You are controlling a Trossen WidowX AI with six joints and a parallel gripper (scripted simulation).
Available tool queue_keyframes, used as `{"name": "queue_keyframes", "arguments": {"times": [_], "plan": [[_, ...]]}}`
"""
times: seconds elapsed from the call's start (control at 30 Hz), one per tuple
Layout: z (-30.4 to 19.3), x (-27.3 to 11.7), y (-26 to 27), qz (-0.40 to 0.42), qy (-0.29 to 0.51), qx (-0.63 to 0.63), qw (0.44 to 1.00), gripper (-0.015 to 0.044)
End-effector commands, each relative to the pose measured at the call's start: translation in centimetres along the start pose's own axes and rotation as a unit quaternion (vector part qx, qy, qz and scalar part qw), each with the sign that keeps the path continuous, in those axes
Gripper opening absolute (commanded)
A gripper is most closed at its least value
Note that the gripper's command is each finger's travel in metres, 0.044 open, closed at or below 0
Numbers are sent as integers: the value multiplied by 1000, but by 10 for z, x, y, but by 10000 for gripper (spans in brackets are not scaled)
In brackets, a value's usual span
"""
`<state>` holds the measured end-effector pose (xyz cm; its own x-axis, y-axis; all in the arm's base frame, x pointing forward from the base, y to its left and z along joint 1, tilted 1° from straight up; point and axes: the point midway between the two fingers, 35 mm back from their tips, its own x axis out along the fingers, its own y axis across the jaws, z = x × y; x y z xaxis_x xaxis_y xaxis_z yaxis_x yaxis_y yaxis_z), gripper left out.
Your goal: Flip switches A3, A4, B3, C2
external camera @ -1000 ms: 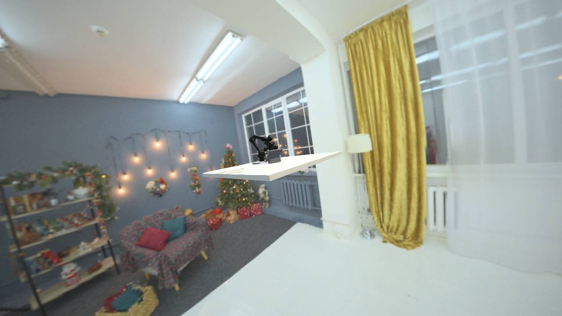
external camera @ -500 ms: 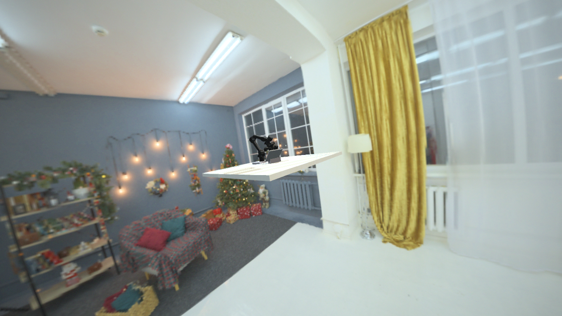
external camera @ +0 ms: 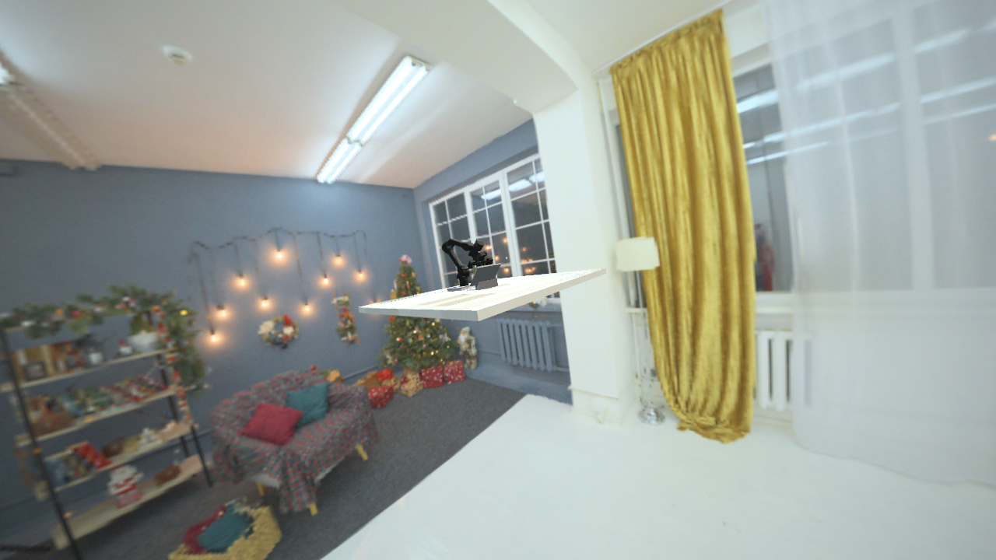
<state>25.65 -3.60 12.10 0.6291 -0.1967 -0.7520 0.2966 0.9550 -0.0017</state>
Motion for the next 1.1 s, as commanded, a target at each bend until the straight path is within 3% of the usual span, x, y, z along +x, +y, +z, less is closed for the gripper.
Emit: {"name": "queue_keyframes", "arguments": {"times": [0.0,0.6,0.83,1.07], "plan": [[-3,2,0,1,4,-2,1000,0],[-3,4,0,1,4,-2,1000,0],[-5,-59,0,1,-7,-2,1000,0],[-20,-61,9,2,-4,-1,1000,0]]}}
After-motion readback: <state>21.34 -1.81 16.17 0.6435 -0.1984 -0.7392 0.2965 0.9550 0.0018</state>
